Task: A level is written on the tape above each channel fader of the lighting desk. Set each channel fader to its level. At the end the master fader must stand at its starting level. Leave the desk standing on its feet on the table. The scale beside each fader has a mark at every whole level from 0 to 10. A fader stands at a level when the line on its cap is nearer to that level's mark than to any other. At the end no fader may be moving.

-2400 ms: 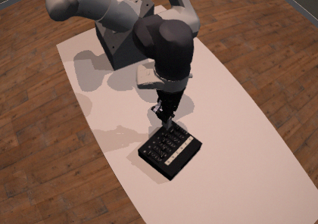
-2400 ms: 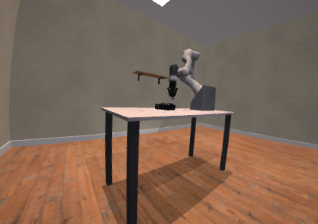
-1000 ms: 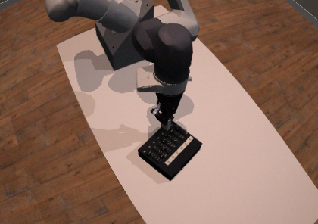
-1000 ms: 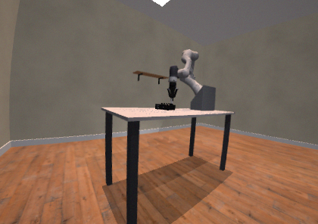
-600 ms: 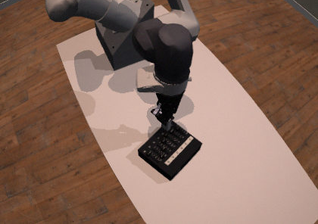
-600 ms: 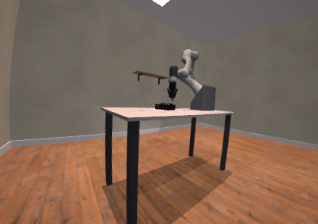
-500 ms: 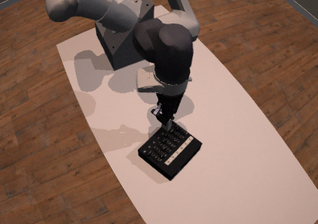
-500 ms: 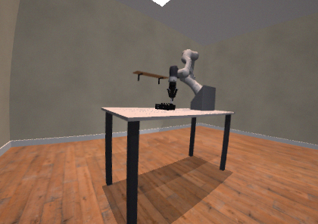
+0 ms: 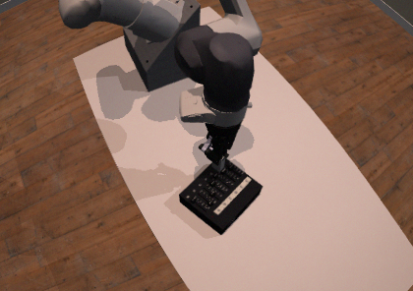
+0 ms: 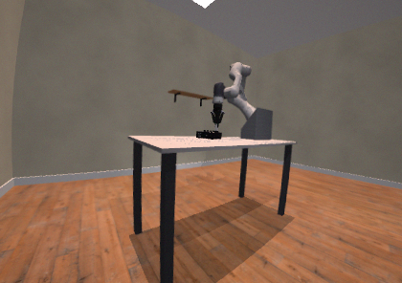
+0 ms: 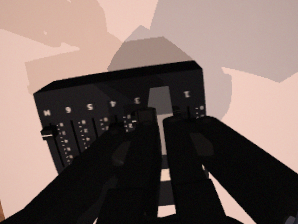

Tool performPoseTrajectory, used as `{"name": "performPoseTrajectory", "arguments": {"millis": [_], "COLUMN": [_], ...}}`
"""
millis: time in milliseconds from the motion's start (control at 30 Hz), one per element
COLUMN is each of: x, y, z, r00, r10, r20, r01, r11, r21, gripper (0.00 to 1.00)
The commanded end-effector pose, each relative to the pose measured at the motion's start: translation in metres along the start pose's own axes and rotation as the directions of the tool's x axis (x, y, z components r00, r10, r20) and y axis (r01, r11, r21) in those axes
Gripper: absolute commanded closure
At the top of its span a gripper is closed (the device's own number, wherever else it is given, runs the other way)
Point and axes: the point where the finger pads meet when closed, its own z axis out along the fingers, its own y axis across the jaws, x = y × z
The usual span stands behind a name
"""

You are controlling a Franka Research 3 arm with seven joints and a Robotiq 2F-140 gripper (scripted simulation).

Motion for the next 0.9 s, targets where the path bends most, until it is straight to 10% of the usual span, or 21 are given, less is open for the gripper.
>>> {"name": "performPoseTrajectory", "arguments": {"millis": [0,867], "x": [-0.0022,-0.0064], "y": [0.0002,0.0002], "z": [0.0002,0.0002], "r00": [1.0,1.0], "r10": [-0.003,-0.003], "r20": [-0.001,-0.001], "r01": [0.003,0.003], "r11": [1.0,1.0], "r21": [0.001,0.001], "gripper": [1.0,1.0]}}
